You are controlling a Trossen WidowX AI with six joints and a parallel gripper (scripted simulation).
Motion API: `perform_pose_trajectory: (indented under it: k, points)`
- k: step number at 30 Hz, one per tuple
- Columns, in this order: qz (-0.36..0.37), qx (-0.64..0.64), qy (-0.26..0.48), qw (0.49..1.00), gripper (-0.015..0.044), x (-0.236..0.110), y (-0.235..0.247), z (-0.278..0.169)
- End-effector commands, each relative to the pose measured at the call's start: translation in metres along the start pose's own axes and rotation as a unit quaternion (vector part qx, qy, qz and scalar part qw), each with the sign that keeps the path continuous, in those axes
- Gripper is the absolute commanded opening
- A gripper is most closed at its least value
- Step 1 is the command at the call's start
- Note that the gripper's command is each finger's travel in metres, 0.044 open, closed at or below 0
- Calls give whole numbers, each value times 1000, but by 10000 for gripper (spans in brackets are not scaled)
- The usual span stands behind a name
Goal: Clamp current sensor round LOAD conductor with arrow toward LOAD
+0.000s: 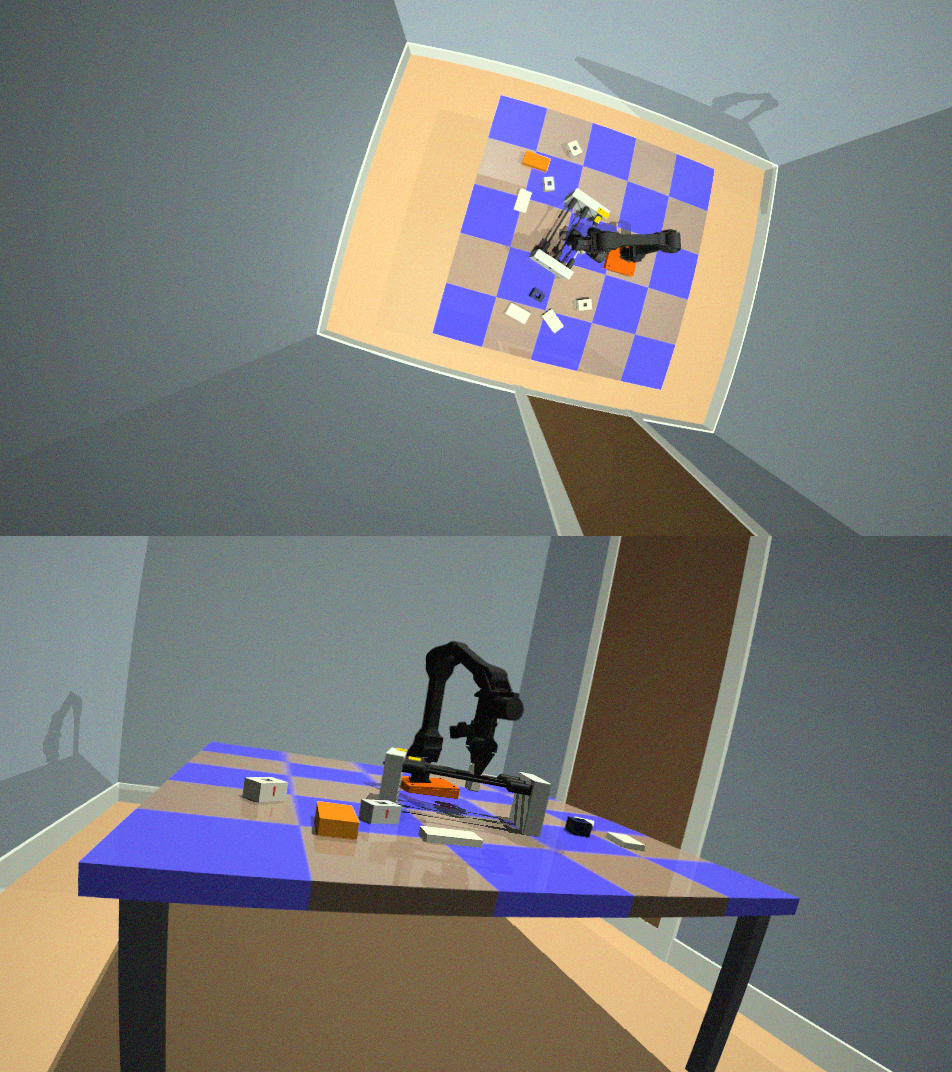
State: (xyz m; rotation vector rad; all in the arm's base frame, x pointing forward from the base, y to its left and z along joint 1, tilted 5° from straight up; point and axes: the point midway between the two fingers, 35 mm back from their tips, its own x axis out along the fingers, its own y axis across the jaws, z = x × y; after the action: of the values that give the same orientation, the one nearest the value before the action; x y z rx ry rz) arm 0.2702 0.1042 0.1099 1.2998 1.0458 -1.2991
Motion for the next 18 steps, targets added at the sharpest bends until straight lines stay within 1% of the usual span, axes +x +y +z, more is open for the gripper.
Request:
perform_pose_trajectory:
  k: [1, 15, 17, 18]
  points:
    - [-1, -3, 0, 1000, 440, 8, 0, 0]
    - [-1, -3, -1, 1000, 440, 30, -1, 1]
    - [-1, -3, -1, 1000, 440, 31, -1, 1]
    - [-1, 0, 0, 1000, 433, 26, 0, 0]
